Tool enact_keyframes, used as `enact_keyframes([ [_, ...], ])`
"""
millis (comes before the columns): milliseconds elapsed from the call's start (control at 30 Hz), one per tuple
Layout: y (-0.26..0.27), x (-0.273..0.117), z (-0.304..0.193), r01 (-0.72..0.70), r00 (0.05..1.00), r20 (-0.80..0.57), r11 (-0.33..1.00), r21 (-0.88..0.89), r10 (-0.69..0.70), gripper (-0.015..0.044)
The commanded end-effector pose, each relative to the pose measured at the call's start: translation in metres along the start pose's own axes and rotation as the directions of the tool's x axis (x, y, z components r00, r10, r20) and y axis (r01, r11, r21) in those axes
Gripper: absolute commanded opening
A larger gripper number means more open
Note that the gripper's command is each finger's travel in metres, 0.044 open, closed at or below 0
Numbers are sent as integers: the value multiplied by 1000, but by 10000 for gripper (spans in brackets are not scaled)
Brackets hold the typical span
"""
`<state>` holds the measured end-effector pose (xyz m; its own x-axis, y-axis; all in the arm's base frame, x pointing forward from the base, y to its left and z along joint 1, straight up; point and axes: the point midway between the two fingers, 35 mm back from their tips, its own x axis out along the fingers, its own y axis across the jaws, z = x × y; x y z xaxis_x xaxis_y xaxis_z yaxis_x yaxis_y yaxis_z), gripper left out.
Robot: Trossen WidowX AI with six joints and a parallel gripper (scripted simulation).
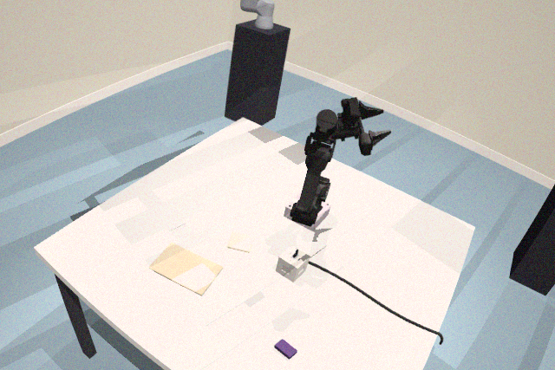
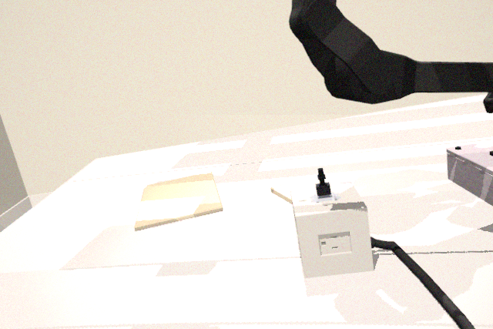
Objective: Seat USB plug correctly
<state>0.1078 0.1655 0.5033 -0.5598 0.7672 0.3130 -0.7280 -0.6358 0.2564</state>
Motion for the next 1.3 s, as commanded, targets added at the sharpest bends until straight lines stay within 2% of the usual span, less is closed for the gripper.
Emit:
enact_keyframes([
  [0,2,1,-1,-11,1000,0,1000,3,11,426],
  [133,56,31,-17,-238,971,-42,971,-17,237,440],
  [200,77,33,-11,-314,949,-34,948,-53,313,440],
  [333,146,47,-30,-564,826,-109,817,-123,553,440],
  [533,246,23,-59,-855,516,-202,484,-189,832,440],
  [700,307,-32,-72,-964,197,-220,148,-222,955,440],
  [833,338,-94,-80,-952,-82,-242,-148,-269,967,440],
  [967,348,-166,-86,-847,-349,-263,-423,-321,899,440],
  [1133,329,-256,-87,-608,-631,-274,-682,-407,726,440],
  [1267,289,-320,-90,-348,-793,-303,-802,-485,528,440],
])
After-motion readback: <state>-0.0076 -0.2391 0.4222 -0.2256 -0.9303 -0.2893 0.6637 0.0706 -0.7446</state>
